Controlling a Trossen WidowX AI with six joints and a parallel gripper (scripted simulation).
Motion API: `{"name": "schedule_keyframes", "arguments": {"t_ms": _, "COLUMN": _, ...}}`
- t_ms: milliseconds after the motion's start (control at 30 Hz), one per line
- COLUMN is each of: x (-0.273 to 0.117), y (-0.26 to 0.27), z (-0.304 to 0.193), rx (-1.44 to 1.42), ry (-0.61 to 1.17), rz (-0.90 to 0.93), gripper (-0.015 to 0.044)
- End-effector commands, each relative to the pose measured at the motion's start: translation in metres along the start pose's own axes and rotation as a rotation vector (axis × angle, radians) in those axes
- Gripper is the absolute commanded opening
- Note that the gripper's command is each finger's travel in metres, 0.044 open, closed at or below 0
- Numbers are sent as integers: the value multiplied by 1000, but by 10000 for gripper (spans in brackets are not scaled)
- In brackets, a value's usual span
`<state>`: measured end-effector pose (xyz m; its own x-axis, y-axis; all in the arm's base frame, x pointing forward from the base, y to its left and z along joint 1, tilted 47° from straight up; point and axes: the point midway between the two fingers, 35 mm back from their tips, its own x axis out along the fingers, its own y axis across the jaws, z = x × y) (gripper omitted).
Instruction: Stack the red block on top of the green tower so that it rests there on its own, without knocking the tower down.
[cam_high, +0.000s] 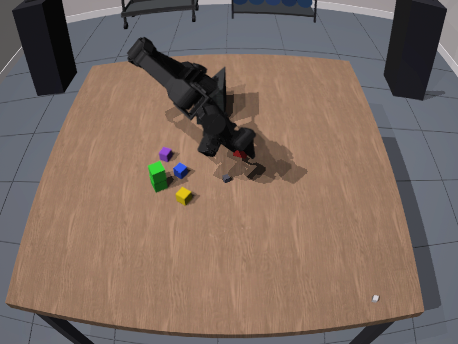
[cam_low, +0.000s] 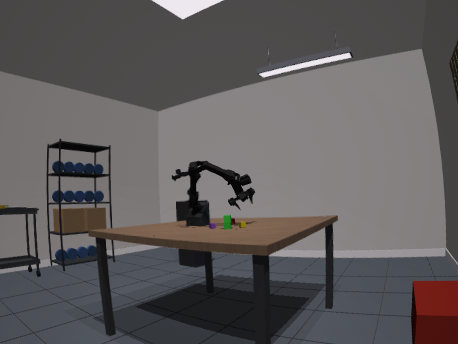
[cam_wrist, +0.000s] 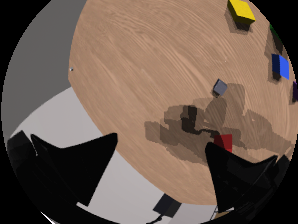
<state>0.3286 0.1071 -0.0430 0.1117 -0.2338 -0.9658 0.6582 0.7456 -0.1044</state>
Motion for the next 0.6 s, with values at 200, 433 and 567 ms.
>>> {"name": "schedule_keyframes", "arguments": {"t_ms": 200, "x": 6, "y": -47, "z": -66, "rx": -244, "ry": -88, "rz": -321, "gripper": 440}}
{"name": "schedule_keyframes", "arguments": {"t_ms": 433, "x": -2, "y": -78, "z": -92, "rx": -426, "ry": -205, "rz": -508, "gripper": 440}}
{"name": "schedule_keyframes", "arguments": {"t_ms": 567, "x": -3, "y": -81, "z": -94, "rx": -443, "ry": -218, "rz": -524, "gripper": 440}}
